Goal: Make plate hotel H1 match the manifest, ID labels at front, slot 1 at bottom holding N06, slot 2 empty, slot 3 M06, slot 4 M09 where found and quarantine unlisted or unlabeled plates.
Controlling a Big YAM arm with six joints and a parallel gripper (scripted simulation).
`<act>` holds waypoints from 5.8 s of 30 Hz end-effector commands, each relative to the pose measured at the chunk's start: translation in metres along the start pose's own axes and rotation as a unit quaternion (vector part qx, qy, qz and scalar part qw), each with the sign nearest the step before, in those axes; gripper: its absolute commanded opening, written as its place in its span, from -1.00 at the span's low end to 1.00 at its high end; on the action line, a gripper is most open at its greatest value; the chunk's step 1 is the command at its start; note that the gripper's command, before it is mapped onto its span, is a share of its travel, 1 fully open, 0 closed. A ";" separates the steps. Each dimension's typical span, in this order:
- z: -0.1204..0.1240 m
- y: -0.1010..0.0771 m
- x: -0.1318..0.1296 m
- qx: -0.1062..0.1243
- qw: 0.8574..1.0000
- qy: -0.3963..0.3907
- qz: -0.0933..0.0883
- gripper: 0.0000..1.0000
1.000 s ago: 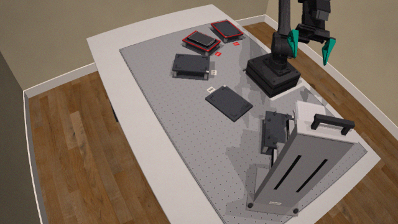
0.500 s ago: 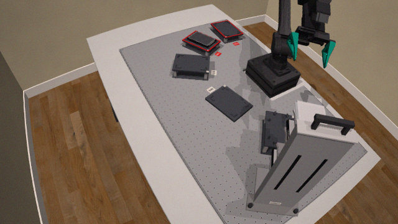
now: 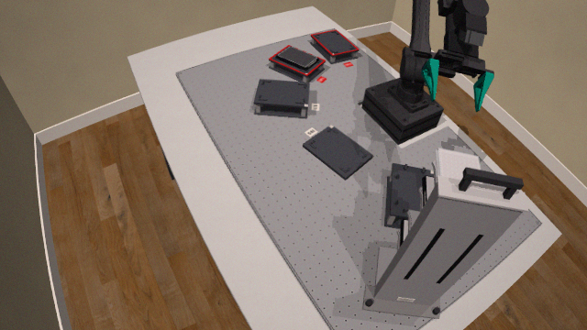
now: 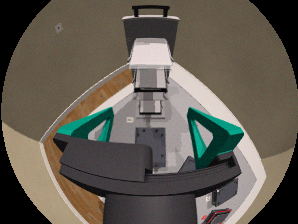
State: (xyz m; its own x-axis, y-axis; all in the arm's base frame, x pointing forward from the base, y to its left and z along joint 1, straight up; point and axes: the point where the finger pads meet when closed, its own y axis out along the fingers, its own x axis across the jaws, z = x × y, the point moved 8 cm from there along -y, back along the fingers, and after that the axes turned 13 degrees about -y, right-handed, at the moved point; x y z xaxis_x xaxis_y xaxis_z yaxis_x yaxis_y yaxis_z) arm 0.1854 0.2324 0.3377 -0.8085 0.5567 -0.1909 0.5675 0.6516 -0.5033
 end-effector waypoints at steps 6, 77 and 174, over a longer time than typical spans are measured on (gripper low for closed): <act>-0.010 0.009 -0.005 -0.020 1.000 -0.003 0.006 1.00; -0.016 0.058 -0.004 -0.031 0.999 0.001 0.006 1.00; 0.071 0.075 0.018 -0.017 1.000 0.000 0.001 1.00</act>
State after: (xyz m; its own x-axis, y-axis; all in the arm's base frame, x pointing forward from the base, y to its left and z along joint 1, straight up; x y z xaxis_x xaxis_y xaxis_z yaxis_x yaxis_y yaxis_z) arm 0.2015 0.2492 0.2342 -0.8076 0.5574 -0.1924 0.5702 0.6552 -0.4954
